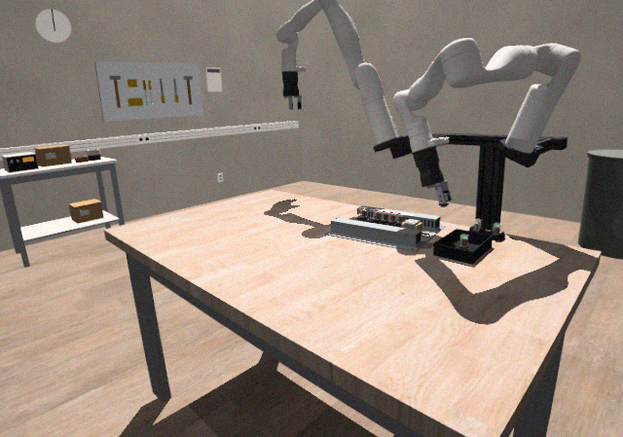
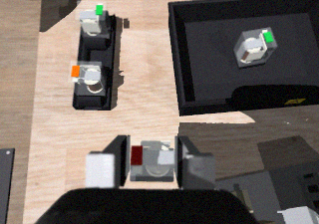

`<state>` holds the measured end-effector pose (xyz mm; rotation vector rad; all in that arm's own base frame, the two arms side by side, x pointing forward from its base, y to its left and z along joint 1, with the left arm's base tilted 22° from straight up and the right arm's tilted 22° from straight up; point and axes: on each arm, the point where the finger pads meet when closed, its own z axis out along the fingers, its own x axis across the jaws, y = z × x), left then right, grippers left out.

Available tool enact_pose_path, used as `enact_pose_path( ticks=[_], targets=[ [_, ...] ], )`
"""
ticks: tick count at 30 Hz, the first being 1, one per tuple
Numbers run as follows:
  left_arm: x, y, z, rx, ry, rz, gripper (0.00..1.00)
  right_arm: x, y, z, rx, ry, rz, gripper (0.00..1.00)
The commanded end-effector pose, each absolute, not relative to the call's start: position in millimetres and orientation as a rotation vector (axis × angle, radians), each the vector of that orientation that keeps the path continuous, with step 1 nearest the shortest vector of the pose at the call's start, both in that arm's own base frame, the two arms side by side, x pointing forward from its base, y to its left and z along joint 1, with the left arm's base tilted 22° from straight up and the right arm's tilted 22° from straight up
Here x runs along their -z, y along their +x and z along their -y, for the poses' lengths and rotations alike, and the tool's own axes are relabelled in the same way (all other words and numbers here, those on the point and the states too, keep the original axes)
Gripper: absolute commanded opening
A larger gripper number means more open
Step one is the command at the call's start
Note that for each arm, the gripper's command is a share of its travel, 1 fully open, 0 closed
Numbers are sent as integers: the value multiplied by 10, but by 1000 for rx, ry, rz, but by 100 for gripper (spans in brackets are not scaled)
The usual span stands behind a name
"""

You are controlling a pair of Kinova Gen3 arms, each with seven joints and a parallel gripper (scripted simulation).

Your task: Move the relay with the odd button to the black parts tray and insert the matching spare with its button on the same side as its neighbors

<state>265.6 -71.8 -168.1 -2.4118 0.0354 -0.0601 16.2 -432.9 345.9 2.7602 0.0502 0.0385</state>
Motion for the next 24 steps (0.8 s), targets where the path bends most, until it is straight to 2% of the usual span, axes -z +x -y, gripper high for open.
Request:
enact_pose_path(
  ticks=[1,24],
  targets=[
    [1734,2735,863,61,-2411,-36,0,-3465,162,4330,-39,2759,-50,100],
    [1952,3027,1425,61,-2411,-35,0,-3465,162,4330,-39,2759,-50,100]
  ],
)
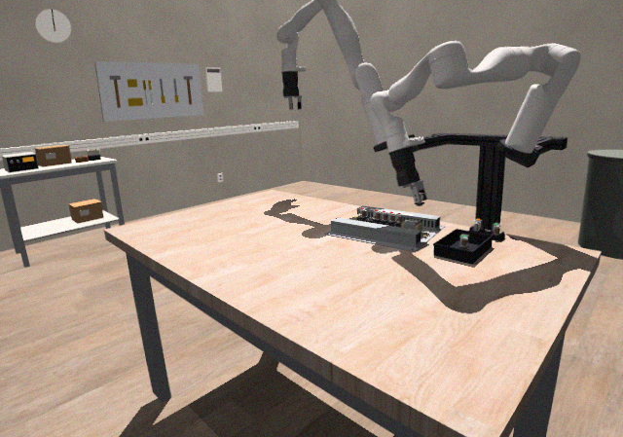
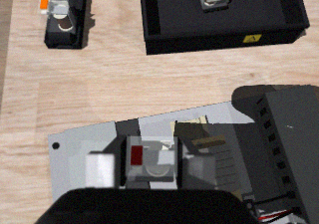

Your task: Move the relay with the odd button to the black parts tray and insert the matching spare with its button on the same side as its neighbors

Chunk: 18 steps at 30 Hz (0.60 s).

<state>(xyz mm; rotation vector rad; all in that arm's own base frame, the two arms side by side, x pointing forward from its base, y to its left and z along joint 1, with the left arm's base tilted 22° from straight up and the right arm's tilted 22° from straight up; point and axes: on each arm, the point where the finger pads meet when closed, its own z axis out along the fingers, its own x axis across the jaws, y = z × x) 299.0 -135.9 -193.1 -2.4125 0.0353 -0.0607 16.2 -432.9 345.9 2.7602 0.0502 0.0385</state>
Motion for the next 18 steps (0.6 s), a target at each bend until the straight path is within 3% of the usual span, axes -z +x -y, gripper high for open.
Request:
enact_pose_path(
  ticks=[1,18],
  targets=[
    [1963,3043,1454,61,-2411,-35,0,-3465,162,4330,-39,2759,-50,100],
    [2134,3272,1894,61,-2412,-35,0,-3465,162,4330,-39,2759,-50,100]
  ],
)
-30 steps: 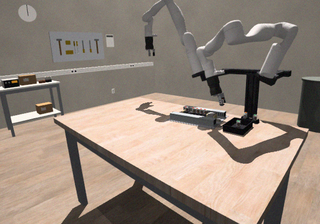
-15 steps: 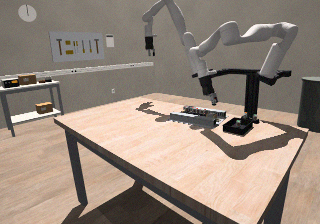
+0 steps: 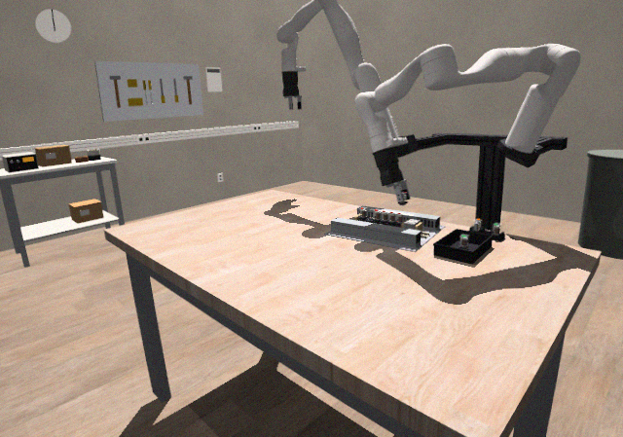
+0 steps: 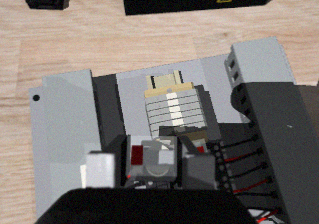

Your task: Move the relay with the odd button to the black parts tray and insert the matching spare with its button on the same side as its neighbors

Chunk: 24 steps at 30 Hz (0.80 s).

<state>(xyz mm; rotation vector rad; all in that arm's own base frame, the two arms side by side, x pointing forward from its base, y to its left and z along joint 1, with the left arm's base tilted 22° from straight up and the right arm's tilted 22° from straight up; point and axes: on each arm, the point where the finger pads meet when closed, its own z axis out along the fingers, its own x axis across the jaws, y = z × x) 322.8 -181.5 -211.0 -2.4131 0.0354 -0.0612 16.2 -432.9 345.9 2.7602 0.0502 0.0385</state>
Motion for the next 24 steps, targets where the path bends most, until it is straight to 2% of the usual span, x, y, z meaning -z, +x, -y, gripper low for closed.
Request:
enact_pose_path(
  ticks=[1,24],
  targets=[
    [2145,3288,1923,61,-2412,-35,0,-3465,162,4330,-39,2759,-50,100],
    [2382,3605,2527,61,-2412,-35,0,-3465,162,4330,-39,2759,-50,100]
  ],
)
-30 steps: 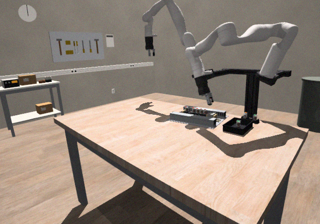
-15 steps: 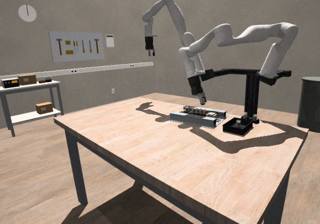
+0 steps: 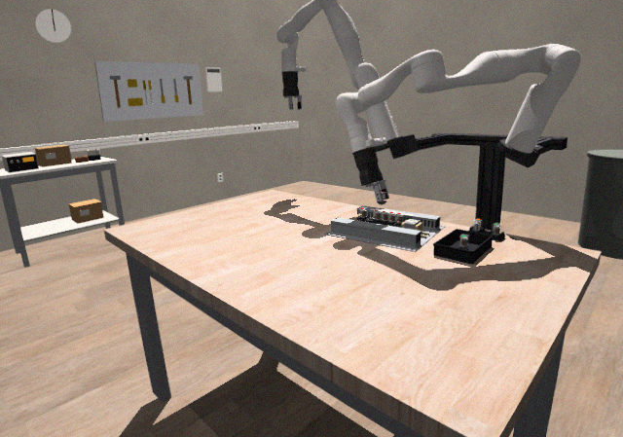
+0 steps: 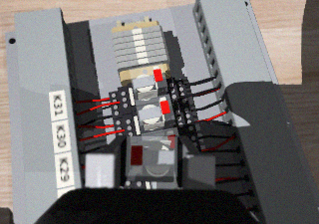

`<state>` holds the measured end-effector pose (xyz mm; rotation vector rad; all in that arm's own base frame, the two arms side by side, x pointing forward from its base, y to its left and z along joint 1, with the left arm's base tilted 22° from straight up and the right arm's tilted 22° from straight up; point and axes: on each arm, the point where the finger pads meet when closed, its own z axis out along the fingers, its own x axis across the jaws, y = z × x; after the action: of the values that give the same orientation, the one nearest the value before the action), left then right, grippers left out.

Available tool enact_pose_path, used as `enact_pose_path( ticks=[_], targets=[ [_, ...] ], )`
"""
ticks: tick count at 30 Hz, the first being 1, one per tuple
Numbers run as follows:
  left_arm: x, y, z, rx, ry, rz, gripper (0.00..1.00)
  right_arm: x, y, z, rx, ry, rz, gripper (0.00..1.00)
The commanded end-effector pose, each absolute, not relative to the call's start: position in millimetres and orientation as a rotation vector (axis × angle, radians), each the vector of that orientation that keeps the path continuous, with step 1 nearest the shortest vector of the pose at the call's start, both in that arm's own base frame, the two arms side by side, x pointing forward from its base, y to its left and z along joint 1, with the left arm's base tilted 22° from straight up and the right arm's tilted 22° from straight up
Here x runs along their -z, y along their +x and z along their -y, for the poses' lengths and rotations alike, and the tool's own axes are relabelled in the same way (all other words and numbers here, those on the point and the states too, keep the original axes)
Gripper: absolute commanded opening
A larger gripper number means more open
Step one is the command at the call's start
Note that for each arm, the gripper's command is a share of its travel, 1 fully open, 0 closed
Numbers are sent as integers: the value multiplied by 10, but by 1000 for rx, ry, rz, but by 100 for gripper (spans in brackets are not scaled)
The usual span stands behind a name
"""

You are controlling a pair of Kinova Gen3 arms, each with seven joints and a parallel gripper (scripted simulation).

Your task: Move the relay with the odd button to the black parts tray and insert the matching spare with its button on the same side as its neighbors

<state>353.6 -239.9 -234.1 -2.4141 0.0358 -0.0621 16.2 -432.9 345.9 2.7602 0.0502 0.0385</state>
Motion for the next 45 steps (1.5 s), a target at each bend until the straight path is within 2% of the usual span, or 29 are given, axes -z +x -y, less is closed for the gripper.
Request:
enact_pose_path(
  ticks=[1,45],
  targets=[
    [2393,3619,2555,61,-2412,-35,0,-3465,162,4330,-39,2759,-50,100],
    [2501,3764,2830,61,-2412,-35,0,-3465,162,4330,-39,2759,-50,100]
  ],
)
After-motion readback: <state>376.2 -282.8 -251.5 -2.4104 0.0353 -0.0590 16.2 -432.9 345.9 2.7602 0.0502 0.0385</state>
